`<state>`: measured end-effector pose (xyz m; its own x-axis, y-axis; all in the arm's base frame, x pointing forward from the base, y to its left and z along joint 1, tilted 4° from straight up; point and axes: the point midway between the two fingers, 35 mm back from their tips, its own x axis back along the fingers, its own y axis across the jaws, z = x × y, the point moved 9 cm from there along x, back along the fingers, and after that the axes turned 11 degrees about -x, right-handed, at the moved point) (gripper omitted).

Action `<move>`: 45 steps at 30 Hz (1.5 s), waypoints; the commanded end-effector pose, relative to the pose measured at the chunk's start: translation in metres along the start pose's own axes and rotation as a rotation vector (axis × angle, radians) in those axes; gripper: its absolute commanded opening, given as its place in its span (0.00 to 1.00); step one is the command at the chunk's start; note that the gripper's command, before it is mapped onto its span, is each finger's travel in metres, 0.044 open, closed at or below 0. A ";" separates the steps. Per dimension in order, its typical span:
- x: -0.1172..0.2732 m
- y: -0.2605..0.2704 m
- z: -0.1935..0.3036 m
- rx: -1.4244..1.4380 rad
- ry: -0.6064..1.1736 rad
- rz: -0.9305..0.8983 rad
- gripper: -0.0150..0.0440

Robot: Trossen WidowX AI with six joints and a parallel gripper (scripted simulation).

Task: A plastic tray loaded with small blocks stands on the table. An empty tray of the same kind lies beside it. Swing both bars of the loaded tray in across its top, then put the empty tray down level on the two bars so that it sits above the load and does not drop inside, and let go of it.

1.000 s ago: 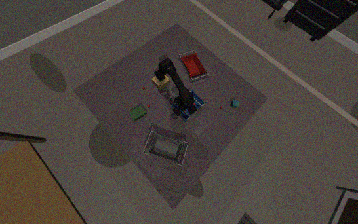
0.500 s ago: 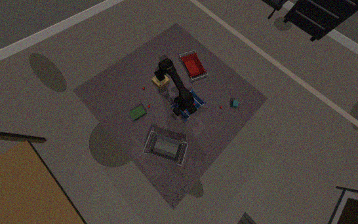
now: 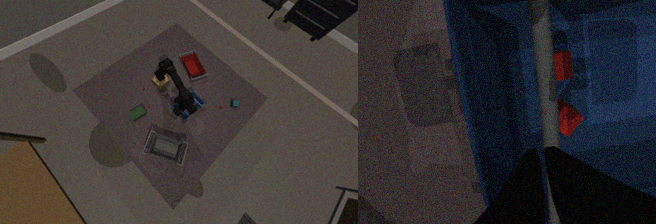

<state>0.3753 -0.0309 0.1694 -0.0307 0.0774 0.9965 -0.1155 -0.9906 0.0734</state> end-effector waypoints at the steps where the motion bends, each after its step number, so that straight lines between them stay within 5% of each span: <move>1: 0.000 0.000 0.000 0.000 0.000 0.000 0.39; 7: 0.012 0.000 0.001 0.000 0.000 0.000 0.65; 15: 0.088 0.000 -0.003 0.000 0.000 0.000 1.00; 16: 0.058 -0.002 0.002 0.026 -0.011 0.000 1.00; 26: 0.051 -0.111 -0.035 1.257 0.004 0.023 1.00; 45: 0.043 -0.203 -0.108 2.572 0.036 0.032 1.00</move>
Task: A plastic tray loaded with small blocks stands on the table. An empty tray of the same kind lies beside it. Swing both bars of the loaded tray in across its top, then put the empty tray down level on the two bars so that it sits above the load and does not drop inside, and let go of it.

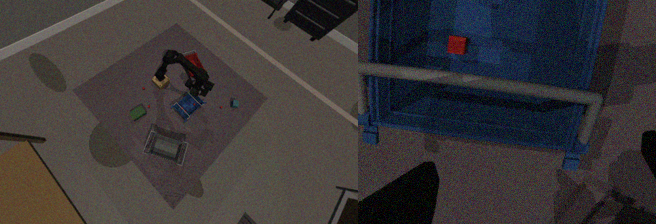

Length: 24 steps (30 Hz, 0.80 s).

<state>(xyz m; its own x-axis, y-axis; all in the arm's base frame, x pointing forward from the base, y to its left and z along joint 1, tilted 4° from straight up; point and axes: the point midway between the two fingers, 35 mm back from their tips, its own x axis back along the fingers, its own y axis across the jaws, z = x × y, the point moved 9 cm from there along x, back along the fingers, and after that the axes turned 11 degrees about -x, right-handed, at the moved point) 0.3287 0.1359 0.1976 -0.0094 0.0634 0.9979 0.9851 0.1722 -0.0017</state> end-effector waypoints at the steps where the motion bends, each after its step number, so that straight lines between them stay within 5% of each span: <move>1: -0.002 -0.033 0.061 0.782 0.013 -0.020 1.00; 24: -0.018 -0.127 0.156 2.370 0.007 -0.029 1.00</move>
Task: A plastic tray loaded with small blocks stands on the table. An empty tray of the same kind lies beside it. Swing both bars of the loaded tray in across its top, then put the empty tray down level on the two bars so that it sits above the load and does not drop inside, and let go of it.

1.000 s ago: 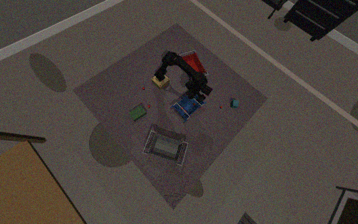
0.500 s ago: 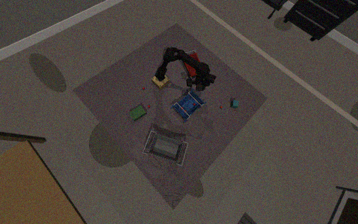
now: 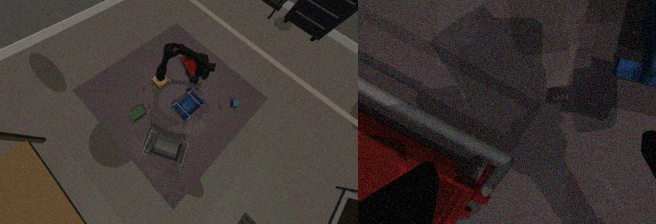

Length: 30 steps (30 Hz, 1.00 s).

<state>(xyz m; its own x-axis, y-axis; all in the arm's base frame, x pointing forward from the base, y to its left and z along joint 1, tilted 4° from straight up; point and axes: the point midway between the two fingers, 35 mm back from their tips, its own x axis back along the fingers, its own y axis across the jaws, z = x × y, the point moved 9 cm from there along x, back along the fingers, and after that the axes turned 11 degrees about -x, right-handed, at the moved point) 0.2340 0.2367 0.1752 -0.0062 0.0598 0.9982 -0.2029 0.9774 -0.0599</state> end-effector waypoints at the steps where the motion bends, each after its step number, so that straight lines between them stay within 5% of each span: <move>1: -0.004 0.043 0.054 0.837 -0.014 -0.015 1.00; 24: -0.025 0.088 0.170 2.438 -0.010 -0.005 1.00; 30: -0.026 0.088 0.173 2.480 -0.010 -0.005 1.00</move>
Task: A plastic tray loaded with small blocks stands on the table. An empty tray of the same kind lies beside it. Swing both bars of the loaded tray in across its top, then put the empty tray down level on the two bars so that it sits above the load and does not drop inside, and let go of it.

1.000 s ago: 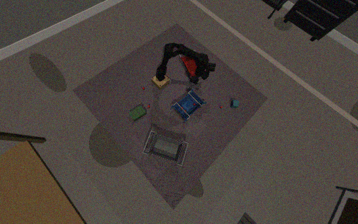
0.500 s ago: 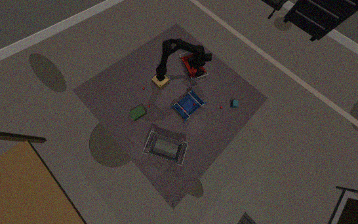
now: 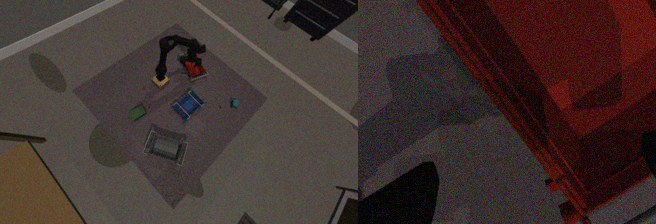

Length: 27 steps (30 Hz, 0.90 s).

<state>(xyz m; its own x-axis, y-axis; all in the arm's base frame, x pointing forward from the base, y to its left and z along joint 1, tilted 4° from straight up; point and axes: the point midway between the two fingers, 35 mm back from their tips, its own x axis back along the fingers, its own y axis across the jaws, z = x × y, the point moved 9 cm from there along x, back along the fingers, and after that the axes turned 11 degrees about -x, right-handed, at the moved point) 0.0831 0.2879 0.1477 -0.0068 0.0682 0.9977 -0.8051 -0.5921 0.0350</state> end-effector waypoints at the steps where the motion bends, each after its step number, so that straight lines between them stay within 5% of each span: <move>1: -0.002 0.030 -0.021 0.479 -0.013 0.010 1.00; 15: -0.005 0.030 -0.021 0.479 -0.013 0.010 1.00; 27: -0.063 0.028 -0.023 0.479 -0.013 0.010 1.00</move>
<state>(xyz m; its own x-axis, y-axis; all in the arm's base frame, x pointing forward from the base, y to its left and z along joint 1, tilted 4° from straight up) 0.0477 0.2877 0.1019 -0.0071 0.0492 0.9988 -0.4451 -0.8946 0.0409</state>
